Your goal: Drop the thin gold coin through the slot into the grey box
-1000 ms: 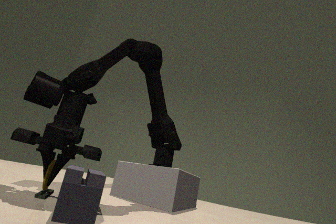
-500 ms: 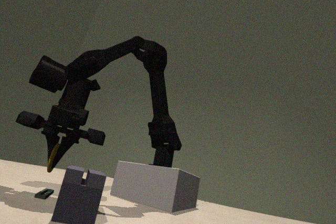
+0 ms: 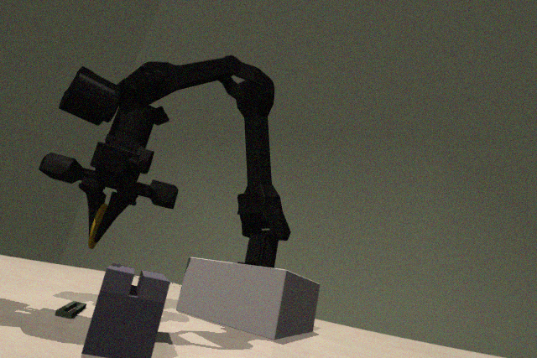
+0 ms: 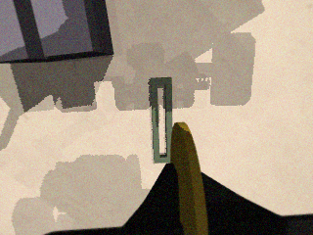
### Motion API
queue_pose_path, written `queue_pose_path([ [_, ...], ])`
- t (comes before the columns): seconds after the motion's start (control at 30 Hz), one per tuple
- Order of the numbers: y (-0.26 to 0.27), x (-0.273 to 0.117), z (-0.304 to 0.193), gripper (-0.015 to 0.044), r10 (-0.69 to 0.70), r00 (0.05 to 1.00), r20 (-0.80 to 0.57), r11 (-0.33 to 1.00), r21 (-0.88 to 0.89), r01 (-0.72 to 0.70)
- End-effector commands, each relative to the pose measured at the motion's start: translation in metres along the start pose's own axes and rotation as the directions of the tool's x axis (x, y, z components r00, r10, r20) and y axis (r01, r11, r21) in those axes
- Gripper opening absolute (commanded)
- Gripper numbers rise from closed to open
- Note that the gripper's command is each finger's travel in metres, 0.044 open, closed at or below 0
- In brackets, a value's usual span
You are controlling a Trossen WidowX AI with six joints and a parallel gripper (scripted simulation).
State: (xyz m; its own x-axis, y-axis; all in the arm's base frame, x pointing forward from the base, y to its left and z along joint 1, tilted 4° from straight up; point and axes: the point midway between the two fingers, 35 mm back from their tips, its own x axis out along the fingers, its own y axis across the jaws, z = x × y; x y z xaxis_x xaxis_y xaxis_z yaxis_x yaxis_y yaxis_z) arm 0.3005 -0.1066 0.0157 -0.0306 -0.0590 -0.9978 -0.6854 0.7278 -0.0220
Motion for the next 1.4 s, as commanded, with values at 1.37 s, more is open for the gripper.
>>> queue_pose_path([
  [1.37, 0.044, -0.012, 0.071, 0.0000, 0.001, 1.000, 0.006, 0.997, -0.080, 0.000],
])
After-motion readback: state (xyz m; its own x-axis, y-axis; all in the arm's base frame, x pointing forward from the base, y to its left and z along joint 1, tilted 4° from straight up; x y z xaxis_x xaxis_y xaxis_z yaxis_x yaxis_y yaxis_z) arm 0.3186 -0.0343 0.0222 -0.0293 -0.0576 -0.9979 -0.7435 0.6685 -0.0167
